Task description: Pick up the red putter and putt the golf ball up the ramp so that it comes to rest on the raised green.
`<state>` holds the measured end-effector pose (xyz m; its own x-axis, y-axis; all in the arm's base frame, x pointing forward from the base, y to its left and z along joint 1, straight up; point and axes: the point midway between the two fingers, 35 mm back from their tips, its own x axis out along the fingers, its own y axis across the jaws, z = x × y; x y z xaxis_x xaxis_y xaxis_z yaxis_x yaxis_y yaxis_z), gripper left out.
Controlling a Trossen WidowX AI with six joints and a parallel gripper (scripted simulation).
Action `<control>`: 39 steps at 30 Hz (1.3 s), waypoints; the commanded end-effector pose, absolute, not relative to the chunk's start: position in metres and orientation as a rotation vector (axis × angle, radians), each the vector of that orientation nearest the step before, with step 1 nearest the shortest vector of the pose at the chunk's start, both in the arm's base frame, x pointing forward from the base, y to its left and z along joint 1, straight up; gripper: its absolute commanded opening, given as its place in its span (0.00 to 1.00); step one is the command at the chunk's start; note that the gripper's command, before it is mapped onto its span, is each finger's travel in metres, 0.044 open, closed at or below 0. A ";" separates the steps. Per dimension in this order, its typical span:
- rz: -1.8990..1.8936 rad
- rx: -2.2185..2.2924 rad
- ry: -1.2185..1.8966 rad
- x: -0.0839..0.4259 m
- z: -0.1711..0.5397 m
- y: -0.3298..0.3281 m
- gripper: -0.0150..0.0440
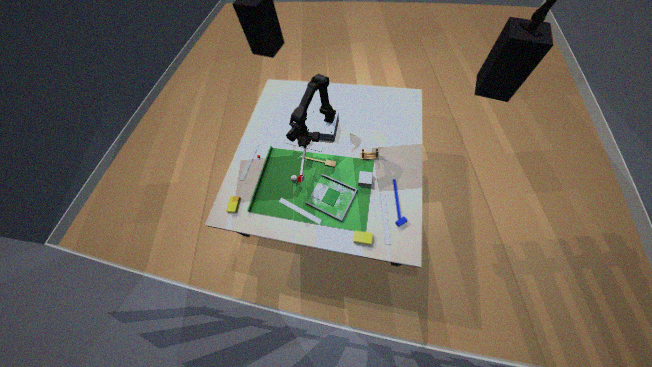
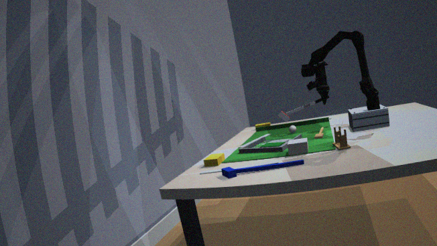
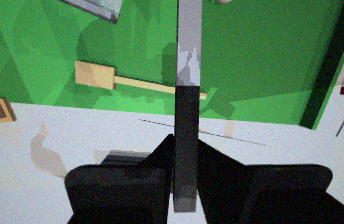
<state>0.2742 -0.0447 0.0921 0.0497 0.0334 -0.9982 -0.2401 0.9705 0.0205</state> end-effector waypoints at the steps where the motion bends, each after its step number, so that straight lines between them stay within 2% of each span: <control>1: 0.095 -0.079 1.524 0.269 0.094 -0.065 0.25; 8: -0.091 0.074 1.542 0.257 0.097 -0.096 0.25; 39: -0.096 0.078 1.543 0.259 0.037 -0.098 0.25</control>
<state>0.2581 -0.0969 0.0413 0.0225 -0.0071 -0.9997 0.1072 0.9942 -0.0046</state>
